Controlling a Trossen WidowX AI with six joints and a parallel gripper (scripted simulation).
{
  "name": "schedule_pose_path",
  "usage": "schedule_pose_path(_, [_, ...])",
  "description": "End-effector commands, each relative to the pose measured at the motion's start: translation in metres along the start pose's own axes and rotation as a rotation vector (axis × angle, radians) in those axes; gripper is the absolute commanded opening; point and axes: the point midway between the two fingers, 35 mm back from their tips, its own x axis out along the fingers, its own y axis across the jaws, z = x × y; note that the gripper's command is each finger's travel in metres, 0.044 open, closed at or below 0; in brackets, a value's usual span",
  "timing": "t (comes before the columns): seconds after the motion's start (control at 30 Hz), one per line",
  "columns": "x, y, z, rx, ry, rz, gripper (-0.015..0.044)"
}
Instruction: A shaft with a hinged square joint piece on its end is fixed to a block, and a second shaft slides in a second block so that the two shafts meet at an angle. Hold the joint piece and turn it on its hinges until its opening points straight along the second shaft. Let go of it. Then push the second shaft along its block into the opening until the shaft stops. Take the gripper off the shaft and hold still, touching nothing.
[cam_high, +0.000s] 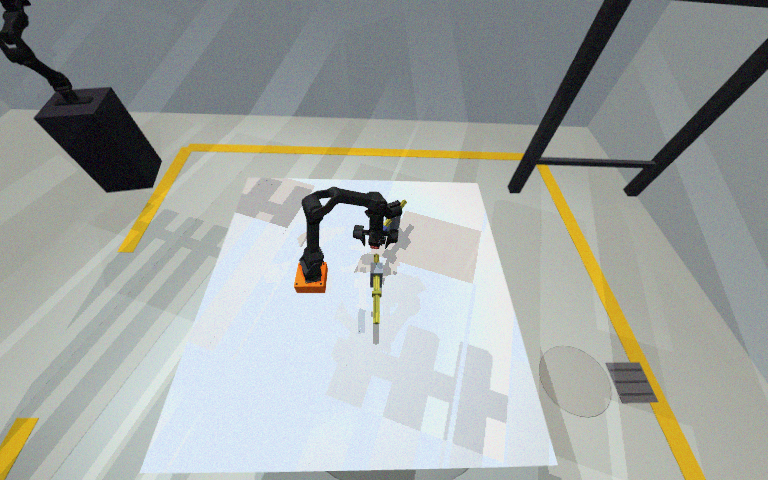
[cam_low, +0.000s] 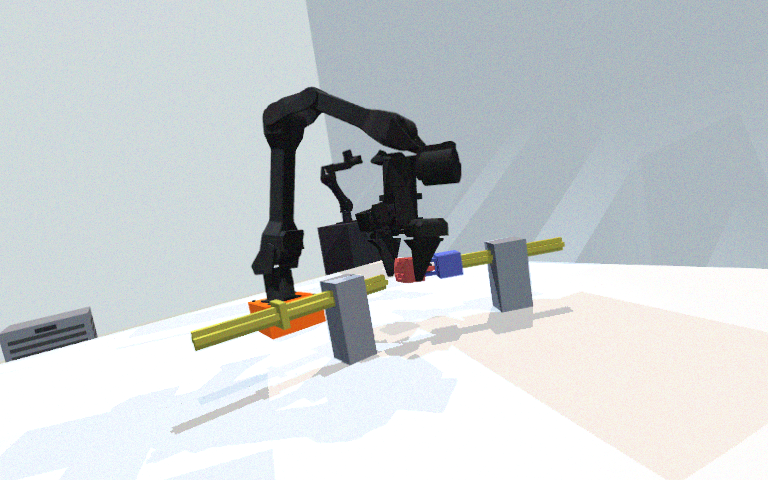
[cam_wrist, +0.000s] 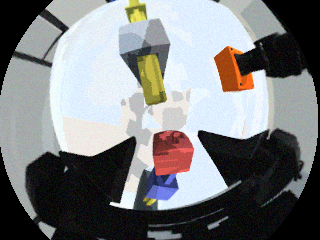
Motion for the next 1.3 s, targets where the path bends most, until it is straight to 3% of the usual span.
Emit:
schedule_pose_path(0.0, [0.007,-0.001,-0.002,0.004,0.002,-0.006,0.0440])
schedule_pose_path(0.43, [0.026,-0.001,-0.002,0.004,0.001,-0.007,0.0440])
schedule_pose_path(0.77, [0.026,-0.001,-0.002,0.004,0.001,-0.007,0.0182])
schedule_pose_path(1.27, [0.026,-0.001,-0.002,0.004,0.001,-0.007,0.0182])
